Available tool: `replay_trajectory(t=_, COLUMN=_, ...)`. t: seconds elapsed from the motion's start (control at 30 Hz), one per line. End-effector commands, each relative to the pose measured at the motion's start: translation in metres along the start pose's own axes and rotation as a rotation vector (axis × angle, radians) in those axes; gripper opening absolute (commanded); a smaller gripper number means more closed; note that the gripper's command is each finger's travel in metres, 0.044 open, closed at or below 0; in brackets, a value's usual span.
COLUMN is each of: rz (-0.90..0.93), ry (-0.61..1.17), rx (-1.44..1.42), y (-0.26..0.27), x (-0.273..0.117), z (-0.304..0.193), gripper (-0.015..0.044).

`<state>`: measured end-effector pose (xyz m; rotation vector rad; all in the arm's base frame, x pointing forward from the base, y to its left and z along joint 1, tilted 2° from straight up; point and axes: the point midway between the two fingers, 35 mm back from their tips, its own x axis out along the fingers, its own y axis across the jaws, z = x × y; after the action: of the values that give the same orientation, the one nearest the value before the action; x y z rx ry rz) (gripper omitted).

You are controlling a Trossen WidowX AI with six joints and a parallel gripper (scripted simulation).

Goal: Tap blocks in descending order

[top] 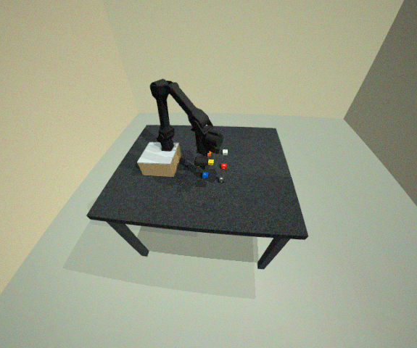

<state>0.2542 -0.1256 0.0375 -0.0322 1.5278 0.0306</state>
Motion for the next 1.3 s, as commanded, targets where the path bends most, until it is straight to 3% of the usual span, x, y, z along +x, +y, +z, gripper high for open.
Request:
replay_trajectory(t=0.0, rz=0.015, ry=0.028, rx=-0.003, y=0.004, x=0.051, z=-0.009, gripper=0.0269)
replay_trajectory(t=0.33, rz=0.016, ry=0.028, rx=-0.003, y=0.005, x=0.064, z=-0.011, gripper=0.0020)
replay_trajectory(t=1.27, rz=0.016, ry=0.028, rx=-0.003, y=0.006, x=0.094, z=-0.012, gripper=0.0020)
